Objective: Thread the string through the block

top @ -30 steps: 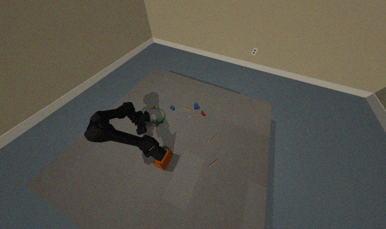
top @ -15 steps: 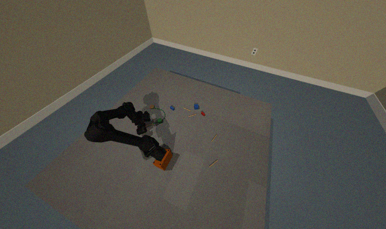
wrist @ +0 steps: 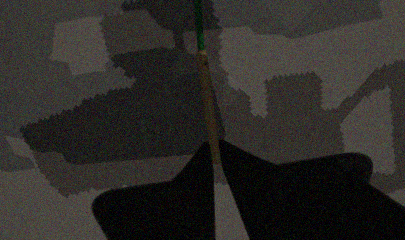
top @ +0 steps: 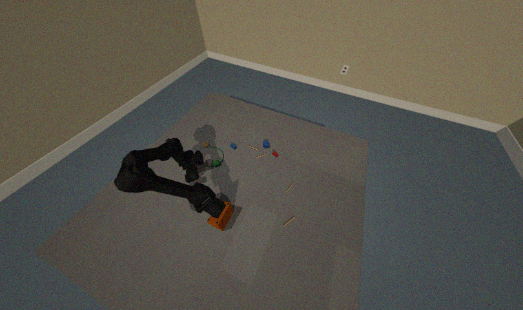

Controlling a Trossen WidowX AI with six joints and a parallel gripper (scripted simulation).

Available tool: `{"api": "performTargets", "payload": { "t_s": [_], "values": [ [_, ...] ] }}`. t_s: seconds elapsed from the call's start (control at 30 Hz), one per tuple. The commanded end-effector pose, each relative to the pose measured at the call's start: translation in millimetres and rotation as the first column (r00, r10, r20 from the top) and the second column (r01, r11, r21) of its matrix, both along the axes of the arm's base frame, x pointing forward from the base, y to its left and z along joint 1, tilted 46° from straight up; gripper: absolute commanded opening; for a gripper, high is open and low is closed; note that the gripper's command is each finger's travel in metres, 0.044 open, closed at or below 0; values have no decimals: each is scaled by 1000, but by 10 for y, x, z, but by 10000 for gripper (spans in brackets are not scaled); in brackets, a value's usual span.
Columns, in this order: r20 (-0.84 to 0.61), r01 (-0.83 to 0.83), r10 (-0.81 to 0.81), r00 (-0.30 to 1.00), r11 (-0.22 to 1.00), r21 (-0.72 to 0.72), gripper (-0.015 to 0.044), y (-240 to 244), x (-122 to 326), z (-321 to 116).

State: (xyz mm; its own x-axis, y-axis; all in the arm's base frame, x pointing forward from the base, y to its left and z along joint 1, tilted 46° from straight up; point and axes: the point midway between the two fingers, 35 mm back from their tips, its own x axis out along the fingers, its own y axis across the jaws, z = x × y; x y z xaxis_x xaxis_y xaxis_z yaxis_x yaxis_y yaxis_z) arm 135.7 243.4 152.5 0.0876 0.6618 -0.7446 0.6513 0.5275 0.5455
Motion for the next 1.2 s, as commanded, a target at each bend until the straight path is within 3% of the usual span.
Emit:
{"api": "performTargets", "payload": {
  "t_s": [0.0,0.6,0.87,1.03,1.17],
  "values": [
    [-10,-19,19,1000,1000,11,0,43,-47,-11],
    [-10,-19,19,1000,1000,11,0,43,-47,-11],
    [1,0,0,1000,1000,-1,210,-57,20,61],
    [10,2,-2,1000,1000,4,210,-503,48,514],
    [11,3,-3,1000,1000,6,210,-563,34,573]
  ]
}}
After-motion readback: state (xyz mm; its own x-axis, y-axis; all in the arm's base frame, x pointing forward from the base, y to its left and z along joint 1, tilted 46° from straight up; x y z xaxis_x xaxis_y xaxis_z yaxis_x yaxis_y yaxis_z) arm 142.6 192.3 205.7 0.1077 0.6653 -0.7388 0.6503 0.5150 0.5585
